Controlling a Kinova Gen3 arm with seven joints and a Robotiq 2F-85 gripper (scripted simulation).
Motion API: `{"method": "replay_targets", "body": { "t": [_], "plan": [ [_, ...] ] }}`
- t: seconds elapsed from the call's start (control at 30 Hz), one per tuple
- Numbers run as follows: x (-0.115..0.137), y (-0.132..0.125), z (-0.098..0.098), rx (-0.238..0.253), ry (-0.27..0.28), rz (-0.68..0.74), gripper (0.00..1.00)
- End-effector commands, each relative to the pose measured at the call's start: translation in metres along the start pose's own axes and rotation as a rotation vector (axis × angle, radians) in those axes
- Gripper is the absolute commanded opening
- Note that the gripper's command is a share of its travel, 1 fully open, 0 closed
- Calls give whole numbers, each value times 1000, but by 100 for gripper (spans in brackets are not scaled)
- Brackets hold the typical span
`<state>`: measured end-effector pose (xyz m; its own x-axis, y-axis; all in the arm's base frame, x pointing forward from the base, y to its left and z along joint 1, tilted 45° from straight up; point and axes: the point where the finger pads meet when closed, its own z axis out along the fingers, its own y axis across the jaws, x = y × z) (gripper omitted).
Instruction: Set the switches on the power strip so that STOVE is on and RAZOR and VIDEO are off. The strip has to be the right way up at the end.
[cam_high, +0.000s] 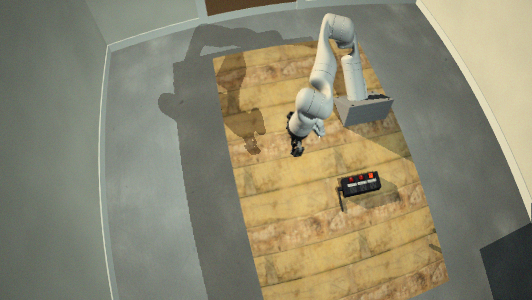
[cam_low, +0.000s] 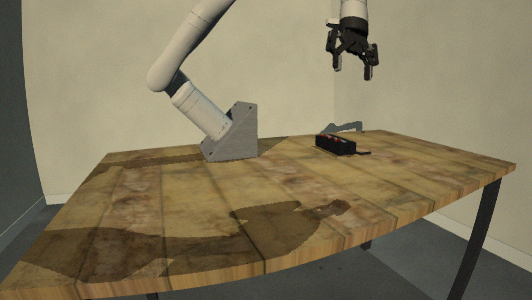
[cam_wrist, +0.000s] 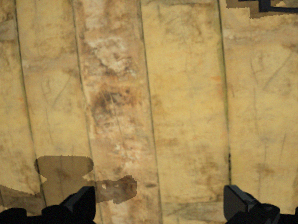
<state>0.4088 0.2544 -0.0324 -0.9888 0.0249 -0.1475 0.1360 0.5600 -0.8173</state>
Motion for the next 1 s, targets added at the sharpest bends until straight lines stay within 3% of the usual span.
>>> {"method": "replay_targets", "body": {
  "t": [0.0,0.7,0.97],
  "plan": [
    [0,0,-1,-2,-1,0,100],
    [1,1,-1,-3,-1,4,100],
    [14,9,1,-13,5,46,100]
  ]
}}
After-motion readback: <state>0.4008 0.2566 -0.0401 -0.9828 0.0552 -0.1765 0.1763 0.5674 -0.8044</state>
